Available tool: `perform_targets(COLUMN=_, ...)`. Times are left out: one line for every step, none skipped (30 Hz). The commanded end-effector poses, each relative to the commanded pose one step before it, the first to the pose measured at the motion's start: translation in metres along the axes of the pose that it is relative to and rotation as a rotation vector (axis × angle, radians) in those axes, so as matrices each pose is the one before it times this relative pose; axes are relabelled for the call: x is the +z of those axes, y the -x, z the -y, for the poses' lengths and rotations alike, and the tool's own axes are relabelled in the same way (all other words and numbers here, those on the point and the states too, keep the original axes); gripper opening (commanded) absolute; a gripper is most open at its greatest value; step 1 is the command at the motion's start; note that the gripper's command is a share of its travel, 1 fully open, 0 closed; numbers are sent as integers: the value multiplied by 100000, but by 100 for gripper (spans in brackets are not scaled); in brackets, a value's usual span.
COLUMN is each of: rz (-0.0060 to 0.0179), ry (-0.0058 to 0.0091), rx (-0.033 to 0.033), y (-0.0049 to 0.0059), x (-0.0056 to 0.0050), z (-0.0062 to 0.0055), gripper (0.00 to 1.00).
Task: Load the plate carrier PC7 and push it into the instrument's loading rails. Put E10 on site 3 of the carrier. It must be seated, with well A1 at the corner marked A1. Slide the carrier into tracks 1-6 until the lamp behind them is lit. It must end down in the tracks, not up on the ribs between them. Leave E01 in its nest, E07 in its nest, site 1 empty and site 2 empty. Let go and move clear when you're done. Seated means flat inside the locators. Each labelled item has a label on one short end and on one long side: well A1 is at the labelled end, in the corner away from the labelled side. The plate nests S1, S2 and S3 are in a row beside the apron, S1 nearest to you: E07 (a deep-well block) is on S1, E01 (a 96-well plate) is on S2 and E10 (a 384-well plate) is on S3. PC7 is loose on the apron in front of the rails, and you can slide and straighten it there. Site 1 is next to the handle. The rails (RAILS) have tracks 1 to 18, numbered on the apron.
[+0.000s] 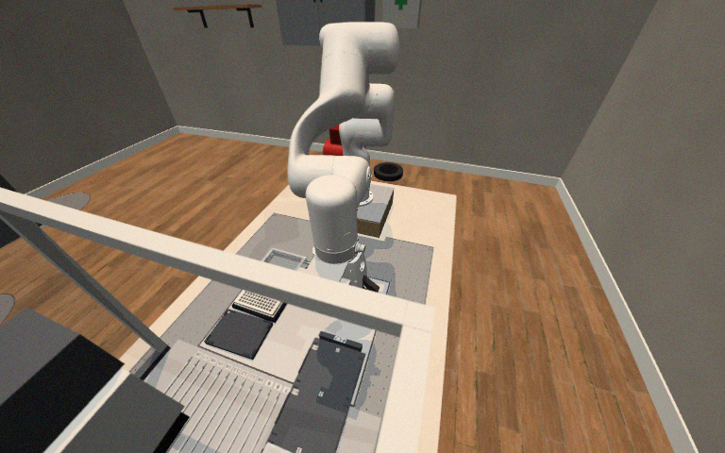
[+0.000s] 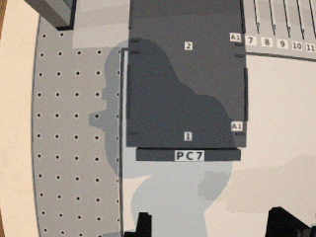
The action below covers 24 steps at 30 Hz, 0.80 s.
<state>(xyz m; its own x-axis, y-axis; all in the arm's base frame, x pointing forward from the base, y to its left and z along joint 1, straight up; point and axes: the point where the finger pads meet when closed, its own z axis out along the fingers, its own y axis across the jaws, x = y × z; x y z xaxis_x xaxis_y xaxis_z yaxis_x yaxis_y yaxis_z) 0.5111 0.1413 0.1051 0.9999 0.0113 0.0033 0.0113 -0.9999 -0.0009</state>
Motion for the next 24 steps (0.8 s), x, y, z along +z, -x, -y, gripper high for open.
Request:
perform_targets(rz=-404, ry=-109, rx=-1, y=-118, x=-773, z=36, gripper=81)
perform_targets(rz=0, ry=0, rx=0, y=0, x=-167, z=1, gripper=81)
perform_targets(rz=0, ry=0, rx=0, y=0, x=-167, z=1, gripper=81)
perform_targets(rz=0, ry=0, rx=0, y=0, x=-167, z=1, gripper=81)
perform_targets(rz=0, ry=0, rx=0, y=0, x=-167, z=1, gripper=81)
perform_targets(rz=0, ry=0, rx=0, y=0, x=-26, z=0, gripper=81)
perform_targets(rz=0, ry=0, rx=0, y=0, x=0, z=0, gripper=81)
perform_targets(rz=0, ry=0, rx=0, y=0, x=0, z=0, gripper=81)
perform_targets(rz=0, ry=0, rx=0, y=0, x=0, z=0, gripper=81)
perform_targets(rz=0, ry=0, rx=0, y=0, x=0, z=0, gripper=81)
perform_targets(rz=0, ry=0, rx=0, y=0, x=0, z=0, gripper=81)
perform_targets(rz=0, ry=0, rx=0, y=0, x=0, z=0, gripper=81)
perform_targets(rz=0, ry=0, rx=0, y=0, x=0, z=0, gripper=81)
perform_targets(rz=0, ry=0, rx=0, y=0, x=0, z=0, gripper=81)
perform_targets(rz=0, ry=0, rx=0, y=0, x=0, z=0, gripper=81)
perform_targets(rz=0, ry=0, rx=0, y=0, x=0, z=0, gripper=81)
perform_targets(rz=0, ry=0, rx=0, y=0, x=0, z=0, gripper=81)
perform_targets(rz=0, ry=0, rx=0, y=0, x=0, z=0, gripper=81)
perform_targets(rz=0, ry=0, rx=0, y=0, x=0, z=0, gripper=81)
perform_targets(rz=0, ry=0, rx=0, y=0, x=0, z=0, gripper=81)
perform_targets(rz=0, ry=0, rx=0, y=0, x=0, z=0, gripper=81)
perform_targets(rz=0, ry=0, rx=0, y=0, x=0, z=0, gripper=81)
perform_targets(rz=0, ry=0, rx=0, y=0, x=0, z=0, gripper=81)
perform_targets(rz=0, ry=0, rx=0, y=0, x=0, z=0, gripper=81)
